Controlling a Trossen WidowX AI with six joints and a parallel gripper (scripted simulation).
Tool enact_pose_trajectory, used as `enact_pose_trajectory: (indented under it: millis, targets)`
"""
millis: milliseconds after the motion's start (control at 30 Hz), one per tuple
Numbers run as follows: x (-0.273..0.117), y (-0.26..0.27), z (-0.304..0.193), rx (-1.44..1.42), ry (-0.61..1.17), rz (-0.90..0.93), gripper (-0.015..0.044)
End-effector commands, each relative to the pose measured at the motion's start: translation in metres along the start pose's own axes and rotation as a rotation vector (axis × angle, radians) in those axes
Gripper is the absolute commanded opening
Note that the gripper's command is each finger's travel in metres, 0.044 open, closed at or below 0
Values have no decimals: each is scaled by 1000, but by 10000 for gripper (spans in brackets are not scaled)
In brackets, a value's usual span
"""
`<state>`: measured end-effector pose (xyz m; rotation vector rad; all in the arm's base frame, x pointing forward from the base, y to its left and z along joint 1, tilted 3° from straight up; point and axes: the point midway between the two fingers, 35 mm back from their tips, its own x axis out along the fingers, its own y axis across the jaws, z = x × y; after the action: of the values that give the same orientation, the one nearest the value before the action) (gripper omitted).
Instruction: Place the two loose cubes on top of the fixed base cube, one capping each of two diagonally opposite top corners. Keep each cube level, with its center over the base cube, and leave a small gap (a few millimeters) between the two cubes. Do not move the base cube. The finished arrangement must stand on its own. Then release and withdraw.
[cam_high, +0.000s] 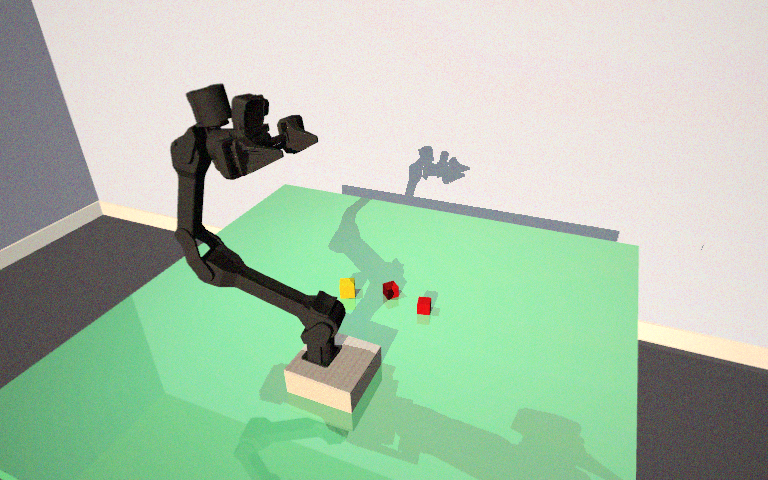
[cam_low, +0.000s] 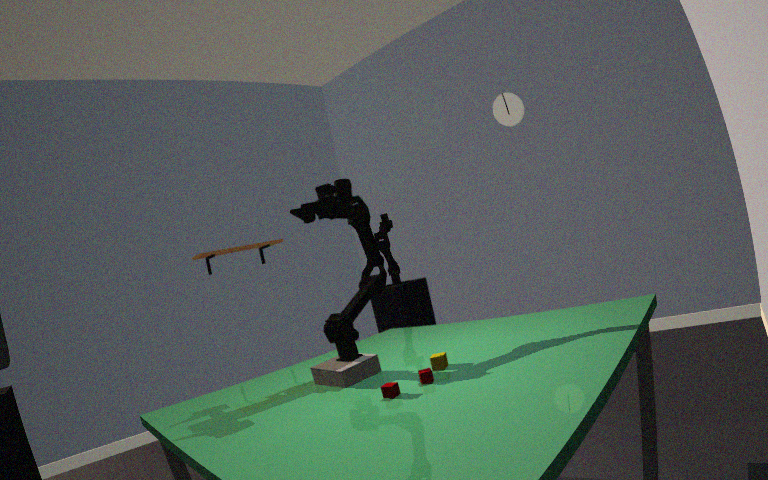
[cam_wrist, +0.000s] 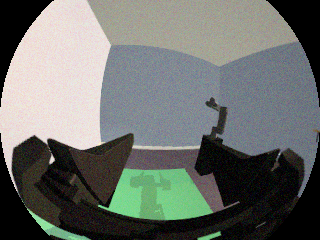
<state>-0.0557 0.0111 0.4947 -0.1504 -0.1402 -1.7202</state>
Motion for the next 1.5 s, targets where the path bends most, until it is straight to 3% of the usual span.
enact_pose_trajectory:
  millis: [0,133,433,733,1067,1467]
  targets:
    - [2,1,-1,-4,7,6,374]
    - [44,26,-18,-39,132,119,269]
    - [121,99,-64,52,428,327,265]
    - [156,186,-129,94,748,473,265]
    - [144,279,-214,64,1113,543,265]
    - [69,354,-324,-92,1509,480,265]
